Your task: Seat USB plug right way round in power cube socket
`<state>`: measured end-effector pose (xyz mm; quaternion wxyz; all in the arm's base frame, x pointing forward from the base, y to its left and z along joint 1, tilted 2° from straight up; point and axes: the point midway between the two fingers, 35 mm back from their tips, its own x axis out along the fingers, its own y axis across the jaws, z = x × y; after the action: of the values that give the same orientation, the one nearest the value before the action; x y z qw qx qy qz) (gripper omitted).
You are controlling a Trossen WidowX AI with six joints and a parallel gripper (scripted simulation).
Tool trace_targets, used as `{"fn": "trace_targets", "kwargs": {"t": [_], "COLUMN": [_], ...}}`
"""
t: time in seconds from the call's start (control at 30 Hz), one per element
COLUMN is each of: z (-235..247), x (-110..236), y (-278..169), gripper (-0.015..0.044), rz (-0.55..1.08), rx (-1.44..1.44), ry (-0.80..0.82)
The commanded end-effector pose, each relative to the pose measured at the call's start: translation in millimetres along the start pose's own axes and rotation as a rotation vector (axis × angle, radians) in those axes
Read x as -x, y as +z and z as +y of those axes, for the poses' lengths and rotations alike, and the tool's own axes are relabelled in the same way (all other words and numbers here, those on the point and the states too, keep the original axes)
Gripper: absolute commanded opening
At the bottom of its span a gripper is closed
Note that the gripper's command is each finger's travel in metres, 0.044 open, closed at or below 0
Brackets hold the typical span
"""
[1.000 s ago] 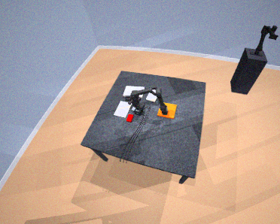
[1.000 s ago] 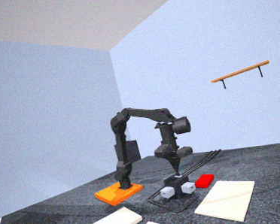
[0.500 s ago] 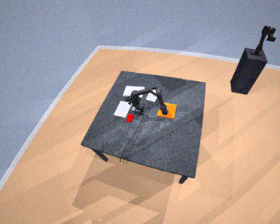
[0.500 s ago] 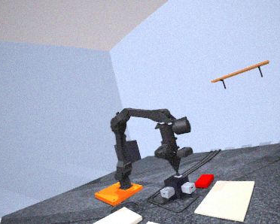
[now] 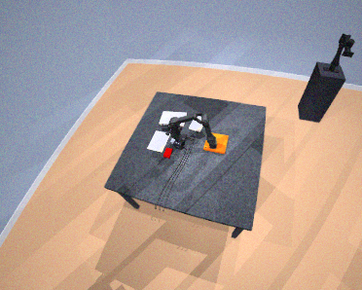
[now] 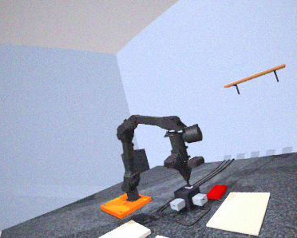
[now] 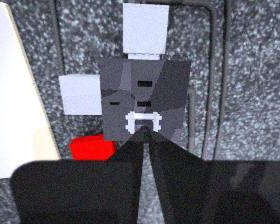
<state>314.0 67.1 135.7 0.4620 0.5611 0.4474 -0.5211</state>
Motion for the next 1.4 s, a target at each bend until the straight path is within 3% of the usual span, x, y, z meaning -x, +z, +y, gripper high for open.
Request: {"fn": "trace_targets", "kwargs": {"t": [0.0,1.1,1.23,1.37], "z": [0.3,0.3,0.1,0.1], "x": [-1.8,-2.2,-0.7,-0.7], "y": [-0.1,-0.1,0.0,0.0], "gripper": [0.0000,0.0000,0.0095,0.0095], "rz": [0.000,0.000,0.000,0.000], "rx": [0.004,0.004,0.000,0.000], "ry": [0.000,0.000,0.001,0.001]}}
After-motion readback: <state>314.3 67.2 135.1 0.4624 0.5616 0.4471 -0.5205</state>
